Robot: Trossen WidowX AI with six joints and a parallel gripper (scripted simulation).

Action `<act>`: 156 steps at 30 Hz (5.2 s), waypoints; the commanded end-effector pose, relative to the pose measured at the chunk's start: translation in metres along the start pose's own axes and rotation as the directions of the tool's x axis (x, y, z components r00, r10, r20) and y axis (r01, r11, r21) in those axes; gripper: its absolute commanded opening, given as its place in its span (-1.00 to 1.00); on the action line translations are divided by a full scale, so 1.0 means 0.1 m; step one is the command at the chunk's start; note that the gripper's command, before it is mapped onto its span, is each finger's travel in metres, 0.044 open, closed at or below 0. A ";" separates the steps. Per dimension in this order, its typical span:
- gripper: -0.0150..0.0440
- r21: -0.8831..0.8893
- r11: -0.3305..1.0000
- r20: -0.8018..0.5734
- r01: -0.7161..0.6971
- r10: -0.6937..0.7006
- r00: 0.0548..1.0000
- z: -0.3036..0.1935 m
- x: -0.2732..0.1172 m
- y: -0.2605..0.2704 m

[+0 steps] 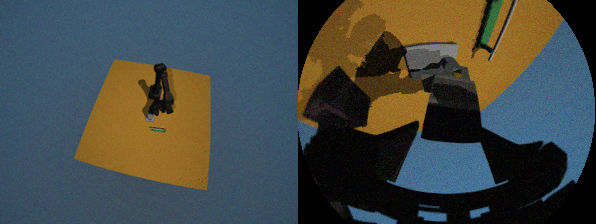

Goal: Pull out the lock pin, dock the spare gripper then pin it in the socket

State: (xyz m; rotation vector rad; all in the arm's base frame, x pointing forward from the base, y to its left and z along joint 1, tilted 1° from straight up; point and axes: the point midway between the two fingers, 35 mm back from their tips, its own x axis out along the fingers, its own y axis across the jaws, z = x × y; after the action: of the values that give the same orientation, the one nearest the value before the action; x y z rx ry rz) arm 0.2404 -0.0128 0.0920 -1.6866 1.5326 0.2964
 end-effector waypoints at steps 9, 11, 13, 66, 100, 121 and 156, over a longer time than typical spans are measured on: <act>1.00 -0.006 1.000 -0.003 0.000 0.000 1.000 -0.20 -0.19 0.01; 1.00 -0.008 1.000 -0.004 0.000 0.000 1.000 -0.23 -0.22 0.01; 1.00 -0.010 1.000 -0.005 0.000 0.000 1.000 -0.27 -0.25 0.01; 0.12 -0.098 0.987 0.220 -0.124 0.143 0.965 0.53 -1.17 -0.45; 0.12 -0.306 0.921 0.455 -0.243 0.366 0.812 1.55 0.23 -1.07; 0.12 -0.306 0.921 0.455 -0.243 0.366 0.812 1.77 0.43 -0.96; -0.49 -0.306 0.920 0.455 -0.243 0.366 0.812 1.91 0.57 -0.87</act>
State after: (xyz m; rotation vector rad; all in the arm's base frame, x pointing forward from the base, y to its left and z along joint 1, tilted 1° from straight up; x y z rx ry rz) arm 0.3980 0.0714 -0.0311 -1.3704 1.3920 1.0474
